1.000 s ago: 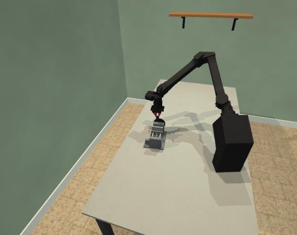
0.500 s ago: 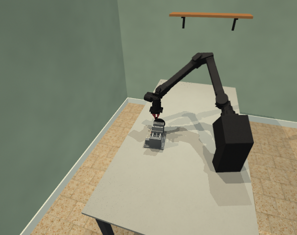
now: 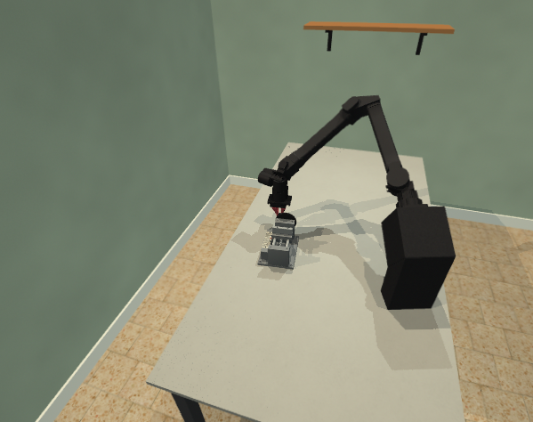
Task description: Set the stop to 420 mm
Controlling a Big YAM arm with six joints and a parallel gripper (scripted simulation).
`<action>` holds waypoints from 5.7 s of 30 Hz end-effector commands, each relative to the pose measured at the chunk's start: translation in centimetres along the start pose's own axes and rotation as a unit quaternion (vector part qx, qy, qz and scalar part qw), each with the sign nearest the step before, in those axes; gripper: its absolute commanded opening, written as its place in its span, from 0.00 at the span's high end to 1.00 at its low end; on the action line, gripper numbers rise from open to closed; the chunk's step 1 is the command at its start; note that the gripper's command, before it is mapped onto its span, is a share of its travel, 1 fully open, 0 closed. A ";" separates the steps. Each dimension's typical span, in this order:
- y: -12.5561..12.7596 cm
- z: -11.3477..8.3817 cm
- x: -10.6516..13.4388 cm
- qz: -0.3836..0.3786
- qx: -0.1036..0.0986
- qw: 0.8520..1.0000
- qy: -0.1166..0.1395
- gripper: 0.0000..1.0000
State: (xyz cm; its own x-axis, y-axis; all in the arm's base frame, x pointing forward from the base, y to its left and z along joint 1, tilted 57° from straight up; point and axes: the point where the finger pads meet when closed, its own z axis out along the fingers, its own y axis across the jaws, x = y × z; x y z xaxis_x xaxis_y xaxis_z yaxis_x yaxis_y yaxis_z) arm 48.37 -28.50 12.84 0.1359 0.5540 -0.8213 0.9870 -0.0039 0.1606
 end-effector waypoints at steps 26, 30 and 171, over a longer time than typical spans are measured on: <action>-1.3 3.6 0.1 0.000 -0.001 1.000 0.000 0.94; -1.7 4.0 0.1 0.000 -0.001 1.000 0.000 0.94; -7.0 -0.2 -0.3 0.006 -0.014 1.000 -0.002 0.94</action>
State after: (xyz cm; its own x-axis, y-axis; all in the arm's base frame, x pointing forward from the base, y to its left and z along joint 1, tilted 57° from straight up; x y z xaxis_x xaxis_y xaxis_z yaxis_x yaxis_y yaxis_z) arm 41.77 -29.37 11.13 0.1422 0.5585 -0.8172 0.9837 0.0124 0.1797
